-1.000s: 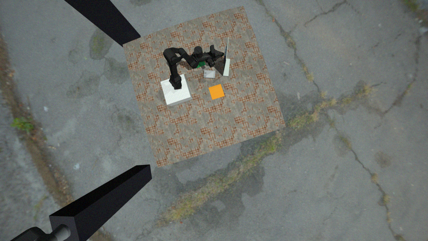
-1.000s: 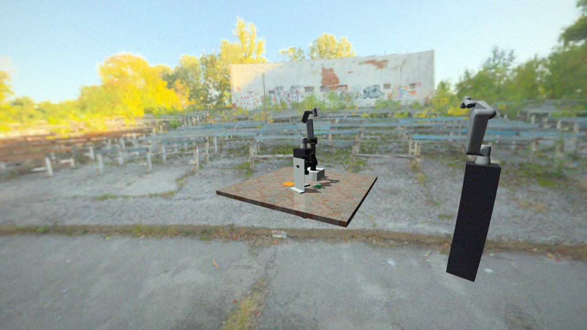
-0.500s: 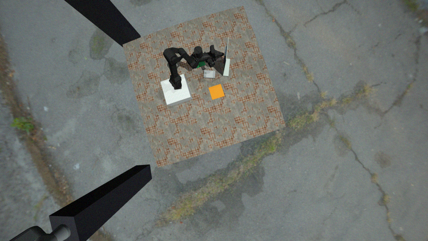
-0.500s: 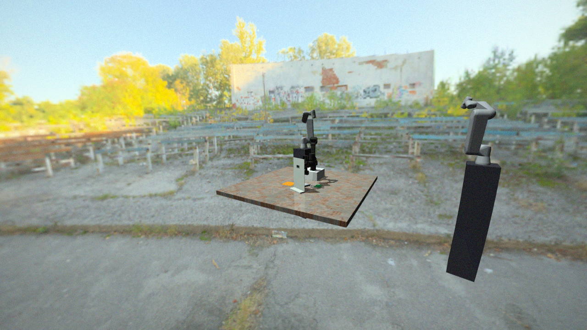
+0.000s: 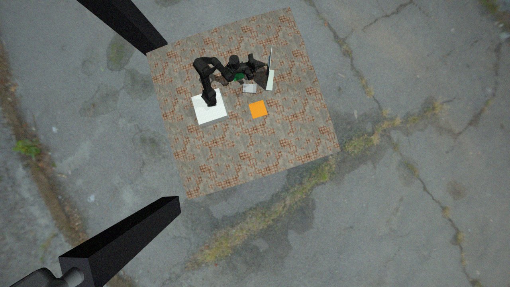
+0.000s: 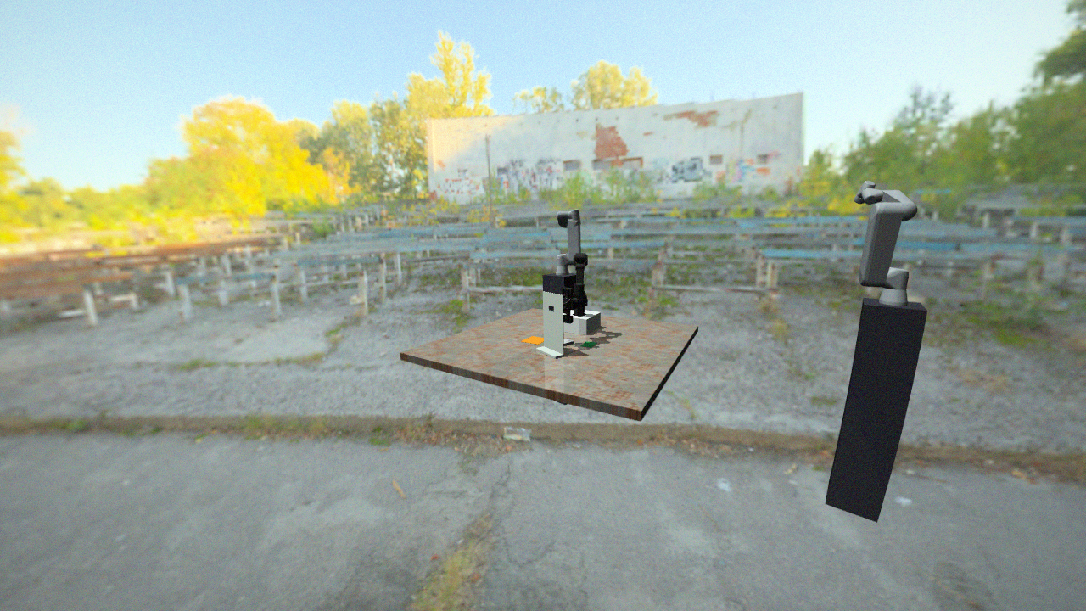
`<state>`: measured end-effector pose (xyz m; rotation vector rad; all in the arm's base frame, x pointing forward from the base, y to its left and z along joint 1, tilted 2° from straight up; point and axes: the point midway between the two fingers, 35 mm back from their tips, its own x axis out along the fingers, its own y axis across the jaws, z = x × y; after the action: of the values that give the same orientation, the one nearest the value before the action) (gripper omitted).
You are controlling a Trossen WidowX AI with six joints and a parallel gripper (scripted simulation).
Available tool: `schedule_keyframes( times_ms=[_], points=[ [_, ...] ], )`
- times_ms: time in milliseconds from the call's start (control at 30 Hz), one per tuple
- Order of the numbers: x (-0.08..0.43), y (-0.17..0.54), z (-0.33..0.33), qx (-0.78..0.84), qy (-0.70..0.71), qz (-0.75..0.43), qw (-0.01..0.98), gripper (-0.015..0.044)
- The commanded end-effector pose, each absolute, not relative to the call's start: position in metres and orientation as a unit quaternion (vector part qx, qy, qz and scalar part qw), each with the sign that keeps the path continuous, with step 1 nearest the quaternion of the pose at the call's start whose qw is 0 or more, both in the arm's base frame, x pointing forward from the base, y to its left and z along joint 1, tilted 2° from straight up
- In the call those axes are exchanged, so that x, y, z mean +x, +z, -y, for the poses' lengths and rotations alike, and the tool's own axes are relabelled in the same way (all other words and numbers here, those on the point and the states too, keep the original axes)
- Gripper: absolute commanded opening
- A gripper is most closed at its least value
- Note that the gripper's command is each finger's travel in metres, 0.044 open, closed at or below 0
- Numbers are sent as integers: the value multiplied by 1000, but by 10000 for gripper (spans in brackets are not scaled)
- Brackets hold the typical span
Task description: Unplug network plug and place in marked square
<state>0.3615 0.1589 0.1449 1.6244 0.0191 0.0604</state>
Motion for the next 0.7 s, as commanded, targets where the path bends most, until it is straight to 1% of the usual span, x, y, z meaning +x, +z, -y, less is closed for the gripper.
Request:
schedule_keyframes(
  times_ms=[0, 667],
  points=[
    [357, 144, -160, 727, 27, -10, 686, 0],
    [342, 144, -164, 727, 26, -10, 686, 0]
  ],
)
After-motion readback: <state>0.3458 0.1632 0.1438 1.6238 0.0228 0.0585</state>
